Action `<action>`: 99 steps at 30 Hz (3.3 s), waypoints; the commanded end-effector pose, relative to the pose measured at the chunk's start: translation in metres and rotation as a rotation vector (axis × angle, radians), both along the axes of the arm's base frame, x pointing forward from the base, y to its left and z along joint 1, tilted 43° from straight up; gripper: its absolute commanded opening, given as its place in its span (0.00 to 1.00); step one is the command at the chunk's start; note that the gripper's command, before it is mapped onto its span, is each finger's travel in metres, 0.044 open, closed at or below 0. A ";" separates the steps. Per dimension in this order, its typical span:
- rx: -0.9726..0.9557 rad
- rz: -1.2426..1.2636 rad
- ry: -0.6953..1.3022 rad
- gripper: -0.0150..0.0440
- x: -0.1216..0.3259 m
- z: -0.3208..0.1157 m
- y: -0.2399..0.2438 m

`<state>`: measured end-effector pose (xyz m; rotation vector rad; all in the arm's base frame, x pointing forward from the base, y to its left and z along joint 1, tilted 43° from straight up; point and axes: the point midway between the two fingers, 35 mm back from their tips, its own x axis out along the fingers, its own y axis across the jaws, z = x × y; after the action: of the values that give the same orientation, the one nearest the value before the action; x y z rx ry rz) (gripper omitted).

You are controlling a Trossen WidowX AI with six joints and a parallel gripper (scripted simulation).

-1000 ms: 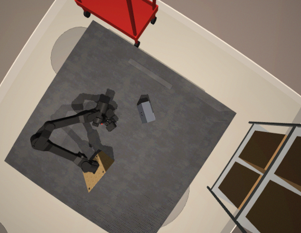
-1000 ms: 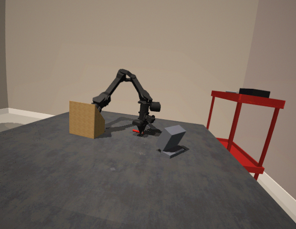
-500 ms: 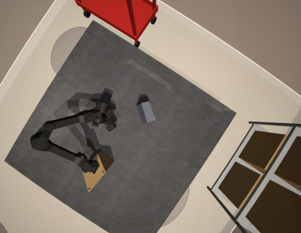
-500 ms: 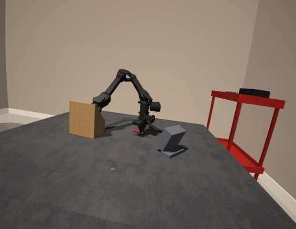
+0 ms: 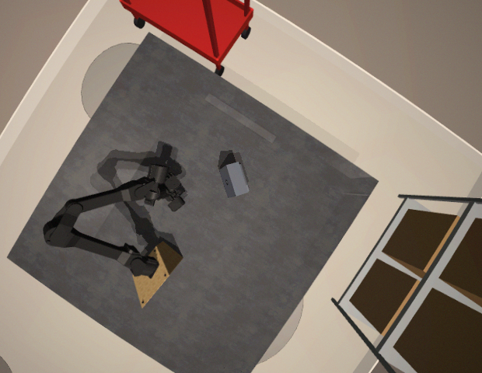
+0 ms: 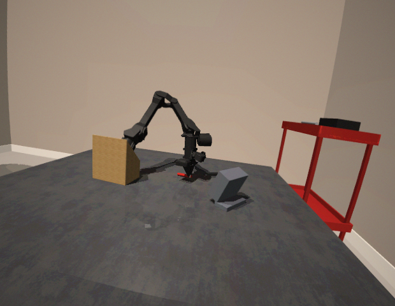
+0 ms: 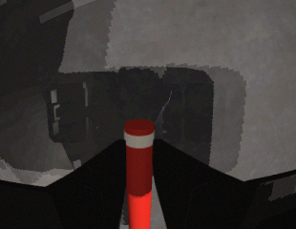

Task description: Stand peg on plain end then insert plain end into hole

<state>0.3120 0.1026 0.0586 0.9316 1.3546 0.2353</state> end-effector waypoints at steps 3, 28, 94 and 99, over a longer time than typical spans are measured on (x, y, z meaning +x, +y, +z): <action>-0.020 -0.036 -0.027 0.34 -0.003 0.001 -0.001; -0.097 -0.185 -0.165 0.34 -0.016 0.012 -0.005; -0.300 -0.577 -0.525 0.34 -0.055 0.030 -0.002; -0.316 -0.607 -0.553 0.34 -0.058 0.031 -0.001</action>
<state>0.2559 0.1013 0.0900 0.8807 0.5626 -0.1656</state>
